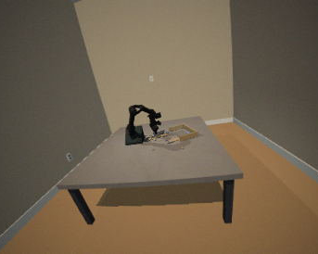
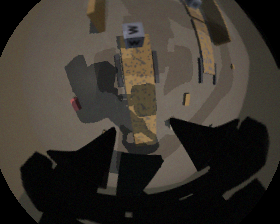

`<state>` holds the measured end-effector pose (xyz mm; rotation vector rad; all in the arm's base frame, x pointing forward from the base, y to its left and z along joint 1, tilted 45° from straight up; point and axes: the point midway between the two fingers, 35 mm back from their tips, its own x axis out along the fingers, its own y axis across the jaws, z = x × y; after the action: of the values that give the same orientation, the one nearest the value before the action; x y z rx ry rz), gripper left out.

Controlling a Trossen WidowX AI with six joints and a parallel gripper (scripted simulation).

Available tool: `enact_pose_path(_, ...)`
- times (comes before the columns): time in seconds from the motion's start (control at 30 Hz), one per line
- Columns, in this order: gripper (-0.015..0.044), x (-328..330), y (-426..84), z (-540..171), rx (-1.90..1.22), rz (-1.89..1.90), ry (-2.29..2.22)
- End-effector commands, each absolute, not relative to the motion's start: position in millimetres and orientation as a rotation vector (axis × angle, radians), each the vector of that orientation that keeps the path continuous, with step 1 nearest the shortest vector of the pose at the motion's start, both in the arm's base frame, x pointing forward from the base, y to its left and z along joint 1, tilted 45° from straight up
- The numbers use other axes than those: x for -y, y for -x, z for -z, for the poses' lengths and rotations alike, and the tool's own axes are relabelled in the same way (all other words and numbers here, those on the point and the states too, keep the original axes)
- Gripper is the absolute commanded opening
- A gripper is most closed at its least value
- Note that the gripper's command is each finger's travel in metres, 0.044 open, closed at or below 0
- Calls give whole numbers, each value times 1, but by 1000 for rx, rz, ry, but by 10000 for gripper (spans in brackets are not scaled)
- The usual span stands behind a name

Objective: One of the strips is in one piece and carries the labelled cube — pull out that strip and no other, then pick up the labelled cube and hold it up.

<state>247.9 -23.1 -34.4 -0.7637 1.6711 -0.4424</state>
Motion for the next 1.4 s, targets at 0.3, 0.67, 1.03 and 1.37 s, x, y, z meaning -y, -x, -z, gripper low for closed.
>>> enact_pose_path(0.3,440,13,-297,43,-1670,443,766)
enact_pose_path(0.67,440,5,-341,48,-1668,444,765)
enact_pose_path(1.03,440,2,-385,52,-1666,444,764)
enact_pose_path(1.37,250,9,-389,60,-1666,444,764)
